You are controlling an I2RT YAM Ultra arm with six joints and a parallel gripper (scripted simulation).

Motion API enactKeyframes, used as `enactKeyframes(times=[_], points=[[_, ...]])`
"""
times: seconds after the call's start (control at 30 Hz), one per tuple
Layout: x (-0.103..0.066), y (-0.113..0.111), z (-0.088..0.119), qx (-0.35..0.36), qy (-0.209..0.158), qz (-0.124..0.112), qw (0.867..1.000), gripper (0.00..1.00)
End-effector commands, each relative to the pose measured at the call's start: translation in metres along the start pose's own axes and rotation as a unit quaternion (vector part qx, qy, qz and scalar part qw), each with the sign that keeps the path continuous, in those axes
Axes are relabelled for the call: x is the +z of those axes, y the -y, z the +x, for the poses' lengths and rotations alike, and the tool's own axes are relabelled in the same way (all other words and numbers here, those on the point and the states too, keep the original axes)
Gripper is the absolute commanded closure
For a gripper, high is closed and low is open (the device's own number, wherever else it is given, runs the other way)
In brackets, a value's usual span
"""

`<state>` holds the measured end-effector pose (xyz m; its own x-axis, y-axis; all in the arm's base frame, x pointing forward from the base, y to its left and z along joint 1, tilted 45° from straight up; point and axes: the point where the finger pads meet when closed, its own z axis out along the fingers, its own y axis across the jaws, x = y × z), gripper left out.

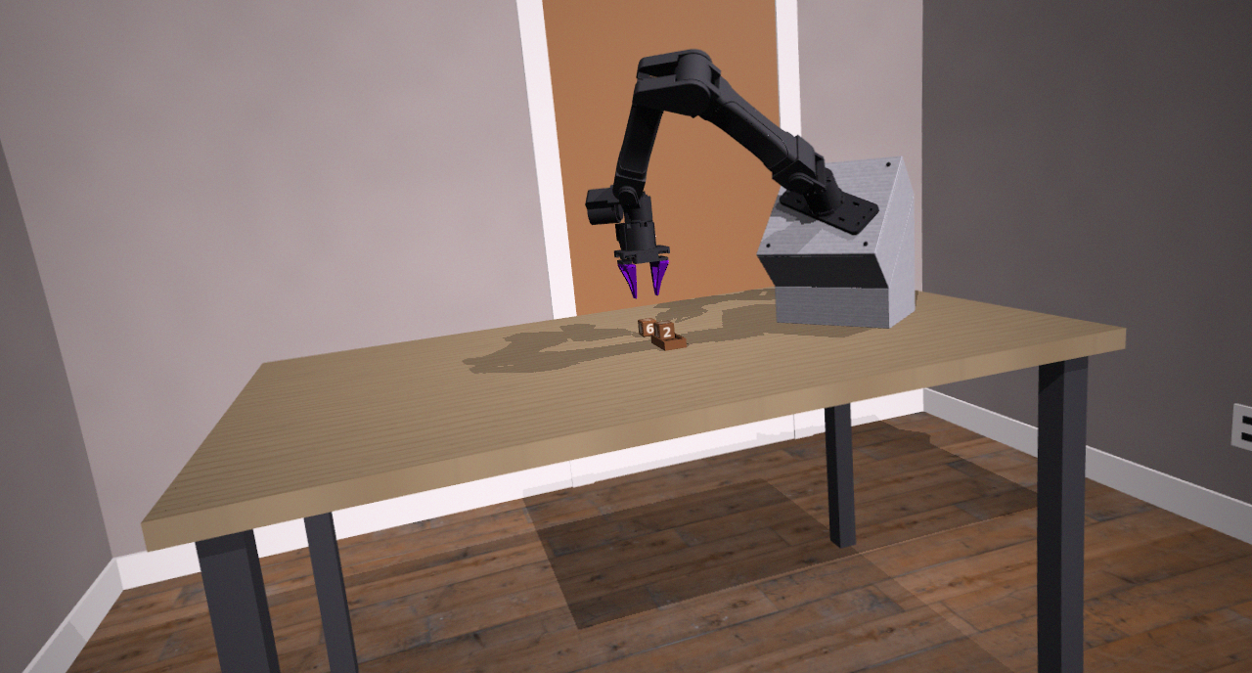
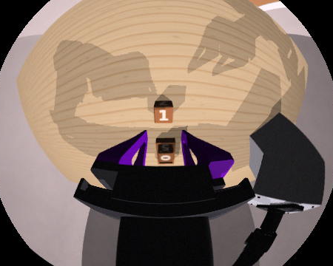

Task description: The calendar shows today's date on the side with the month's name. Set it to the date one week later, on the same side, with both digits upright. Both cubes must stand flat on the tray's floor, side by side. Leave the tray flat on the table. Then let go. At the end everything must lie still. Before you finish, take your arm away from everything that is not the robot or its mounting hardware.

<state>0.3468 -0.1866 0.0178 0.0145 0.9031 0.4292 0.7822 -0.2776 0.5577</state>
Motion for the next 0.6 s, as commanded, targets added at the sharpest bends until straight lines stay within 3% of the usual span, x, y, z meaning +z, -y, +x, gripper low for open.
enactKeyframes(times=[0.0,0.57], points=[[-0.001,-0.003,-0.004,0.0,0.008,-0.006,1.0,0.53],[0.022,-0.004,-0.004,0.0,0.008,-0.006,1.0,0.53]])
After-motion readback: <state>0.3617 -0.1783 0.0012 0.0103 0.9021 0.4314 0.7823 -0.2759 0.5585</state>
